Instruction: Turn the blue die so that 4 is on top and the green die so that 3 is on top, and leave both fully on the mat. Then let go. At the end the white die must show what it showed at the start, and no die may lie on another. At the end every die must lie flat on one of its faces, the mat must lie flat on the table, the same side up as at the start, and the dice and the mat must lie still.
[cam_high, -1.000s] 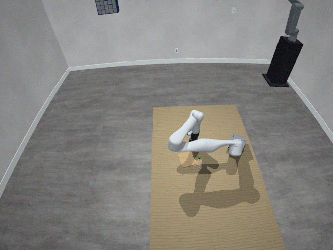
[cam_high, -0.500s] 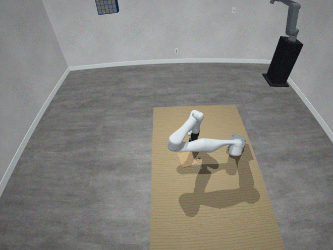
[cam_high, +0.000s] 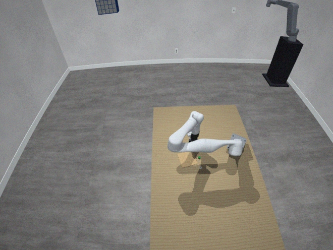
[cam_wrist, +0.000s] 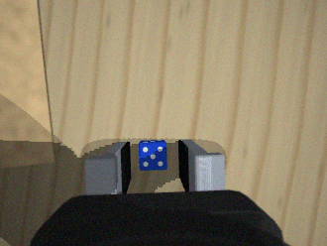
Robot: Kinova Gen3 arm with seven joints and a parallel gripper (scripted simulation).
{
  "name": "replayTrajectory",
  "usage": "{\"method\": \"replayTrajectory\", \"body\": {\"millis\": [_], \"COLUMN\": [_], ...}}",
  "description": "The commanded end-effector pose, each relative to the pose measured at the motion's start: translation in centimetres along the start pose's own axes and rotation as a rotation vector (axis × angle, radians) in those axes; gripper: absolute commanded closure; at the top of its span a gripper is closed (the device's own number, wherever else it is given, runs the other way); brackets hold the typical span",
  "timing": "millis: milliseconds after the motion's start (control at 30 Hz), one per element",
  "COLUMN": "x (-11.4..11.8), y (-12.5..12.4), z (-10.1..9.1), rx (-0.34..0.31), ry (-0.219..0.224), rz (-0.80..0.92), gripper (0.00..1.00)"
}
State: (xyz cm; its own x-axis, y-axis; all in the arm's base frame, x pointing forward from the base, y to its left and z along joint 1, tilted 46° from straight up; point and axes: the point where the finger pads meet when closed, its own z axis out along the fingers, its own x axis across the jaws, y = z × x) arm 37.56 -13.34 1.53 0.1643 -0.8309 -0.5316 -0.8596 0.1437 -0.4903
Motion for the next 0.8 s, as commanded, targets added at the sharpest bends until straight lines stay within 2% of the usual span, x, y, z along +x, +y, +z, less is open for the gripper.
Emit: {"method": "replayTrajectory", "body": {"millis": [0,767], "x": [-0.05,-0.05], "y": [0.10,0.11], "z": [0.33,0.74], "rx": [-0.003,-0.003], "ry": [-0.002,-0.002], "rz": [0.001,0.001], "gripper": [0.36,0.36]}}
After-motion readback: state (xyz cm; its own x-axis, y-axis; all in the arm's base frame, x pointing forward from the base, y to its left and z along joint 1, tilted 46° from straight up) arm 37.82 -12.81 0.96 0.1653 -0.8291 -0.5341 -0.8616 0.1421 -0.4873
